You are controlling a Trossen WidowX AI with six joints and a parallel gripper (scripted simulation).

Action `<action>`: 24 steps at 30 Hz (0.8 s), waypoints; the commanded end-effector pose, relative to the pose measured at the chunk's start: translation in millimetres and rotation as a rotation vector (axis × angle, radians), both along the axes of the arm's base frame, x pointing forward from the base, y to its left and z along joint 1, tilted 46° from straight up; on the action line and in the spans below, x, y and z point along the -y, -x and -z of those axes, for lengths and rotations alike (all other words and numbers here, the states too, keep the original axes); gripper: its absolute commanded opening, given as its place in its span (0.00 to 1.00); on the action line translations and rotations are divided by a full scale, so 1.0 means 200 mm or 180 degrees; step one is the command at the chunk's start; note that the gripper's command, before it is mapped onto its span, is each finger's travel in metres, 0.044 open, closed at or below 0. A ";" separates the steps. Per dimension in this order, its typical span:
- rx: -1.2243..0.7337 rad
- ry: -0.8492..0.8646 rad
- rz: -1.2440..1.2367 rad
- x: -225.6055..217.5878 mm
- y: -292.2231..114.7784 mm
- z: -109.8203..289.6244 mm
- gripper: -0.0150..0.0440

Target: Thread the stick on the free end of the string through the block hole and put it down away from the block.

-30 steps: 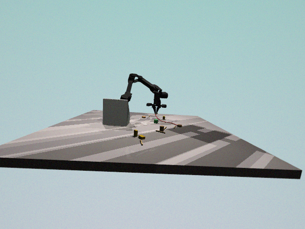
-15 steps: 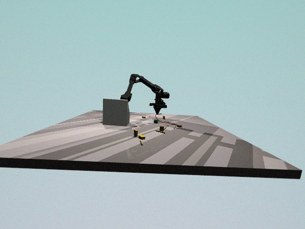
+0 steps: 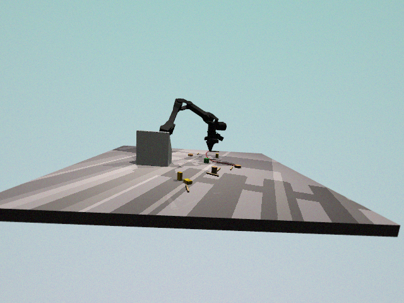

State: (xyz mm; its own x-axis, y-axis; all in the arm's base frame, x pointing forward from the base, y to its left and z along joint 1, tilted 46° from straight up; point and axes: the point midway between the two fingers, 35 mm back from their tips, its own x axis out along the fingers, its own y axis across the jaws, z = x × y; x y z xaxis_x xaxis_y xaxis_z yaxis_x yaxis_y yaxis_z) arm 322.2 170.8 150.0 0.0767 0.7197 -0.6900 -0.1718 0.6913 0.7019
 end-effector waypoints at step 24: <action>-0.2244 -0.0255 0.2154 0.03 -0.12 0.02 0.25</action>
